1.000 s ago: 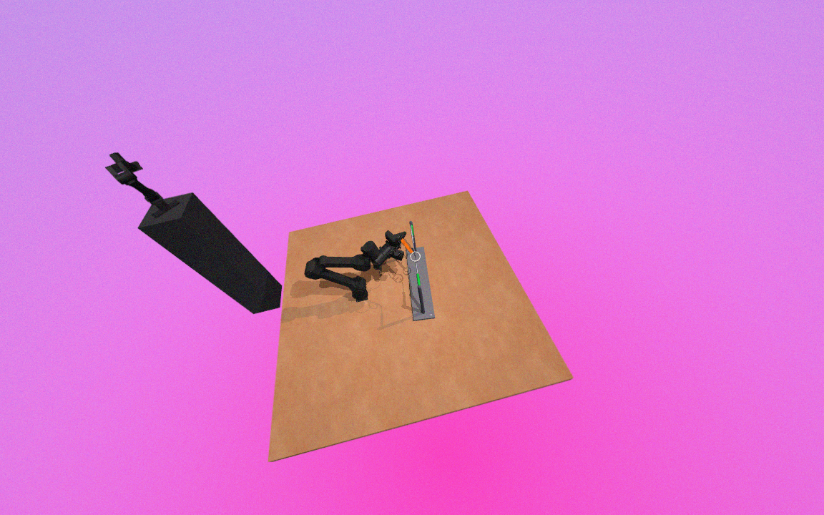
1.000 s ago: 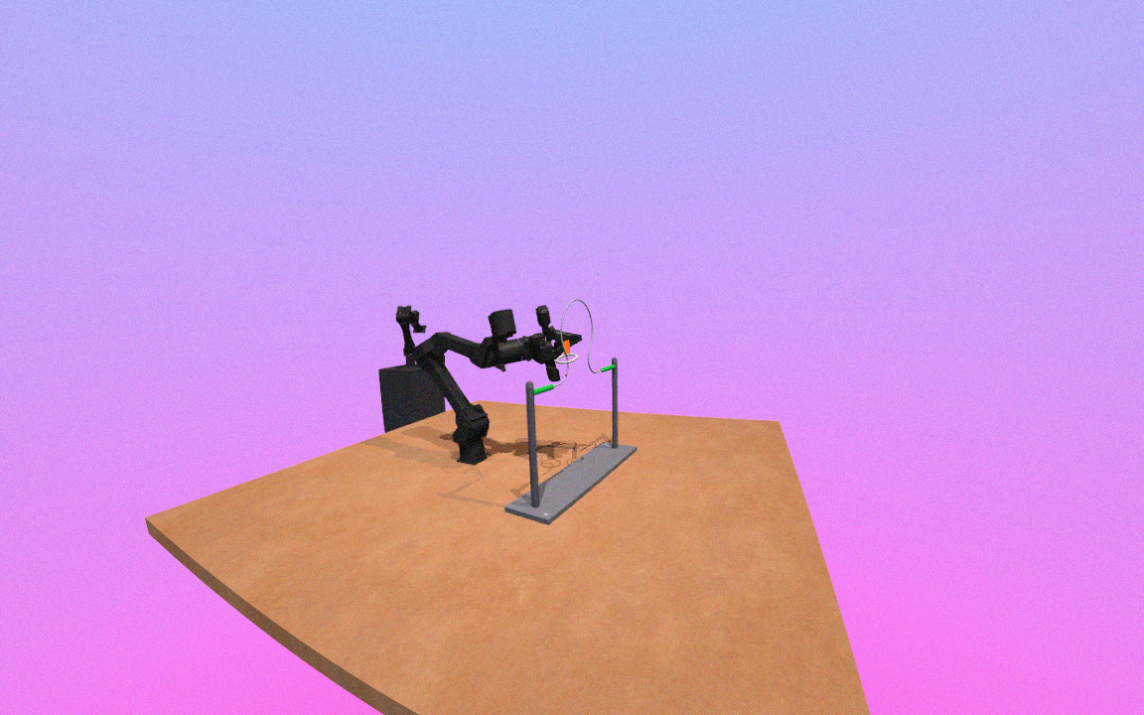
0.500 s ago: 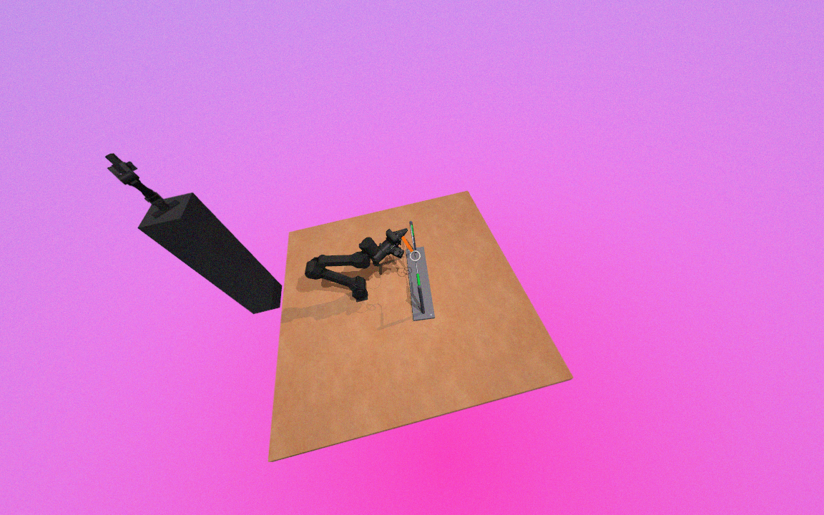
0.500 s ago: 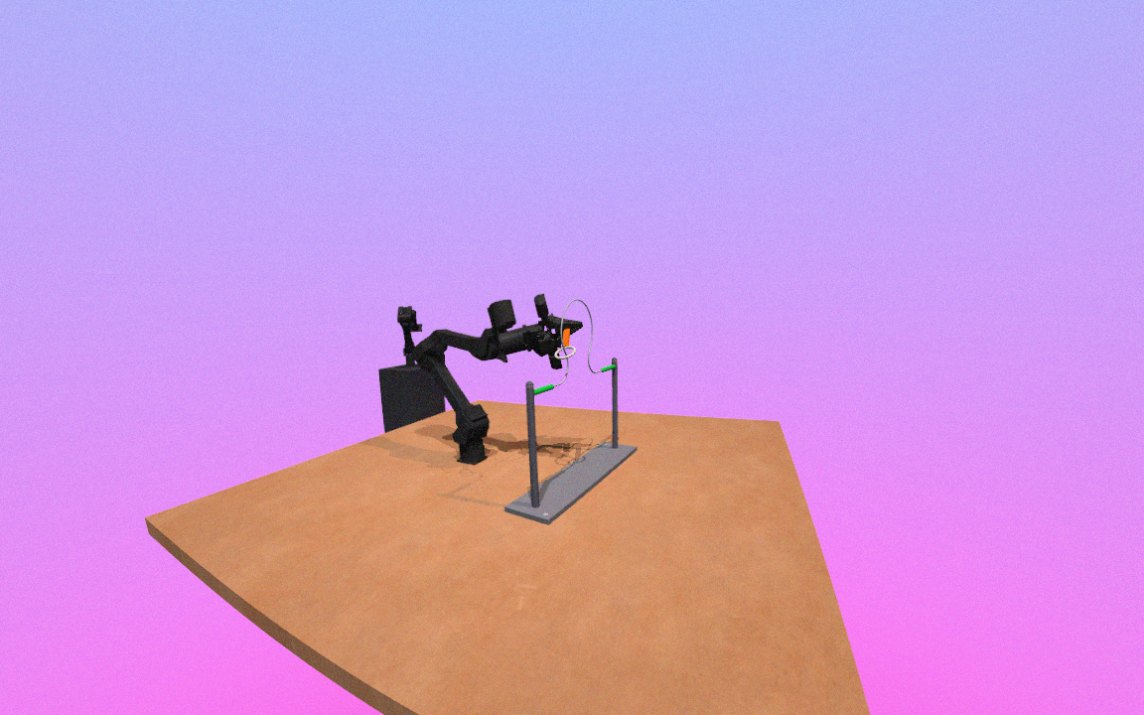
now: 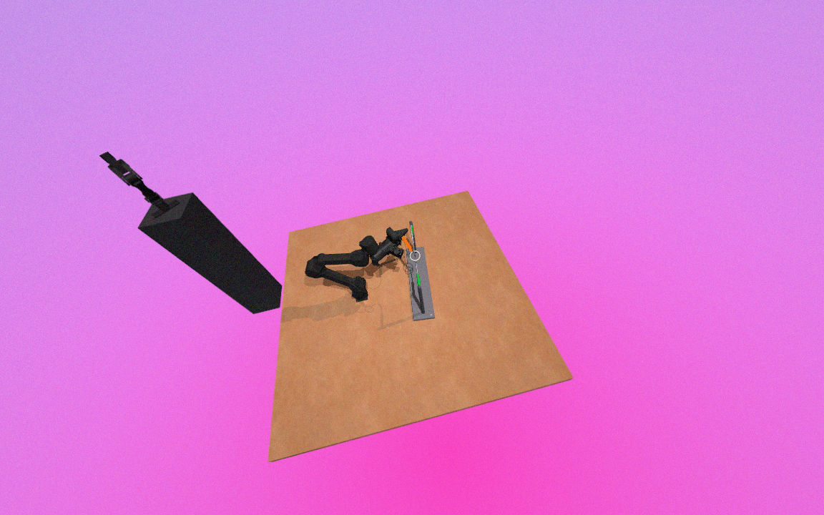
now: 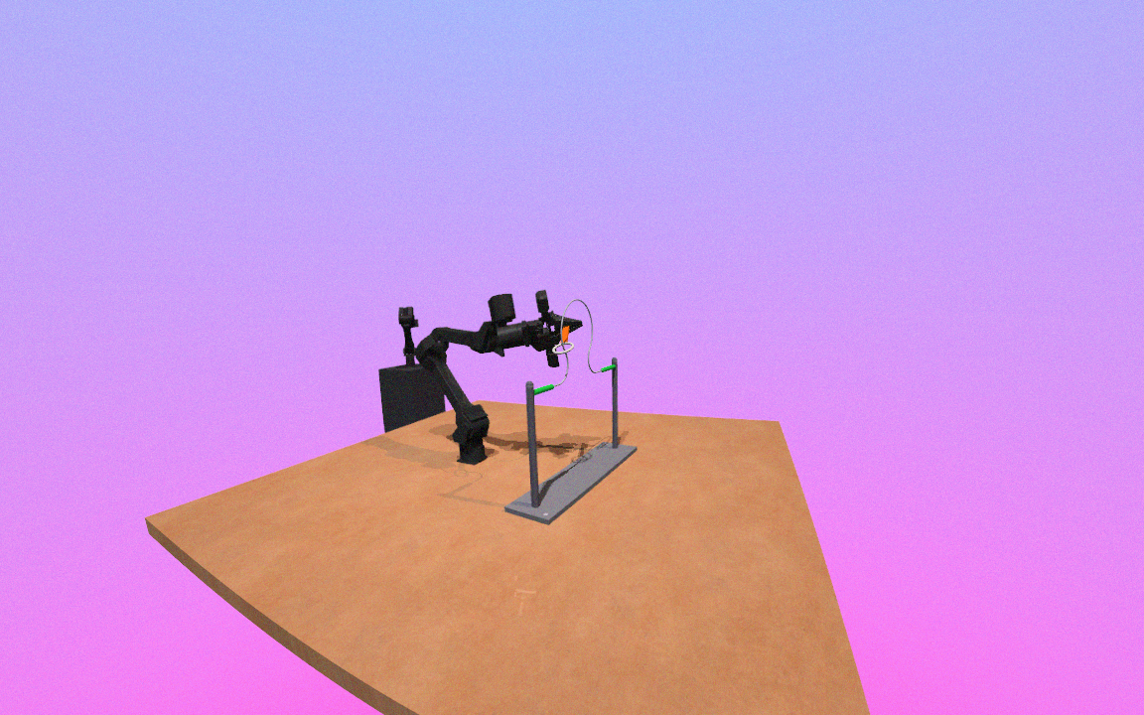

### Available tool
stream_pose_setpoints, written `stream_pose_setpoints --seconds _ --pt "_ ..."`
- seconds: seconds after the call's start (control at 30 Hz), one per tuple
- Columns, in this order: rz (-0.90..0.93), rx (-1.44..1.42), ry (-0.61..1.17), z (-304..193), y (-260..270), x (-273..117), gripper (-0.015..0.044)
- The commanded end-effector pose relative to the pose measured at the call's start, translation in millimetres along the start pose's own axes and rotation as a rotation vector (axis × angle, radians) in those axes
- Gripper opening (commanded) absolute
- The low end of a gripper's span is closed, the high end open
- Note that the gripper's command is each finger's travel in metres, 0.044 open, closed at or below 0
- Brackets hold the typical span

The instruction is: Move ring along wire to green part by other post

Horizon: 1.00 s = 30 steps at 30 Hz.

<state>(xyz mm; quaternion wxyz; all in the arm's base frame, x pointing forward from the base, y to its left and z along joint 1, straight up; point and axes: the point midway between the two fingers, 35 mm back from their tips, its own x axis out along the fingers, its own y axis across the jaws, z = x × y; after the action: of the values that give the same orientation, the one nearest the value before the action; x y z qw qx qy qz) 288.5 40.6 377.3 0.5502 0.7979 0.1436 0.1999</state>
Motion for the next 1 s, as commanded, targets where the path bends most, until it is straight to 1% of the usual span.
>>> stream_pose_setpoints --seconds 0.0,0.97 --pt "-0.029 -0.045 0.001 -1 1 0 -0.015" --pt "-0.283 -0.36 -0.029 2 -13 -1 -0.015"
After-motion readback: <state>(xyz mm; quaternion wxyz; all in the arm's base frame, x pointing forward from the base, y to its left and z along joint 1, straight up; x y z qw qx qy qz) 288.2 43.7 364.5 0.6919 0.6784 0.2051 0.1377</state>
